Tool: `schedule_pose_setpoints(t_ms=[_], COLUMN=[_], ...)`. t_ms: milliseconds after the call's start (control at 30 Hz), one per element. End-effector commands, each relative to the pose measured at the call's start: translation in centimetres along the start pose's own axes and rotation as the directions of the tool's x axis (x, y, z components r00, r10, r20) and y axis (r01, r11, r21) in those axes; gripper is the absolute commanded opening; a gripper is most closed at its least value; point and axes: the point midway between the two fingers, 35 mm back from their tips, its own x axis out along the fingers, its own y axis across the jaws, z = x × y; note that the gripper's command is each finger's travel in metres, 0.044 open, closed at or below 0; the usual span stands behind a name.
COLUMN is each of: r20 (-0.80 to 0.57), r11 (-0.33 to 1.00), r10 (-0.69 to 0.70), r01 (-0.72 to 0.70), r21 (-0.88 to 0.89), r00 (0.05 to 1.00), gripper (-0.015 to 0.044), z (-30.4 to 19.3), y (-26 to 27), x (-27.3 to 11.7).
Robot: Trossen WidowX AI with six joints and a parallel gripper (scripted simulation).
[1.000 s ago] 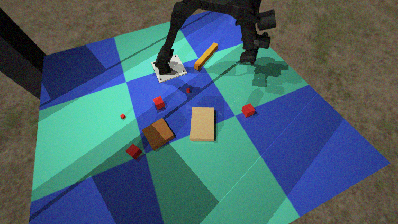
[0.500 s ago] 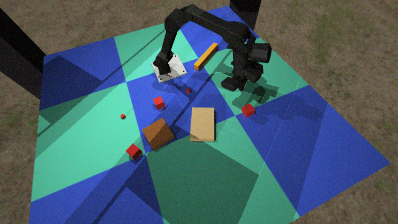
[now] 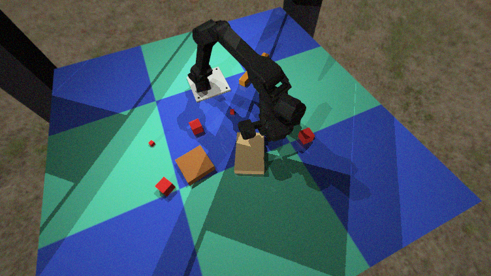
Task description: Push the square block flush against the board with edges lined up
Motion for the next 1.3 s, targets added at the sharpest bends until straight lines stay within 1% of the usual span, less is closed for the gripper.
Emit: schedule_pose_setpoints(t_ms=[0, 167, 367, 533, 733, 933, 1133, 1267], r20=[-0.031, -0.061, -0.096, -0.124, -0.153, -0.178, -0.196, -0.198], r11=[0.994, 0.962, 0.888, 0.798, 0.660, 0.494, 0.313, 0.291], r10=[-0.014, -0.028, -0.037, -0.038, -0.032, -0.019, -0.001, 0.001], r01=[0.017, 0.044, 0.077, 0.104, 0.136, 0.164, 0.187, 0.189], r21=[0.107, 0.269, 0.453, 0.593, 0.739, 0.854, 0.931, 0.938], r00=[0.999, 0.998, 0.995, 0.992, 0.988, 0.984, 0.981, 0.980], gripper=[0.0000, 0.0000, 0.0000, 0.0000, 0.0000, 0.0000, 0.0000, 0.0000], z=[0.5, 1.3, 1.5, 1.0, -0.2, -2.2, -4.7, -5.1], y=[-3.1, -7.9, -13.7, -18.6, -24.2, -29.6, -34.5, -35.0], x=[0.9, 1.6, 2.4, 2.8, 3.1, 3.2, 3.1, 3.4])
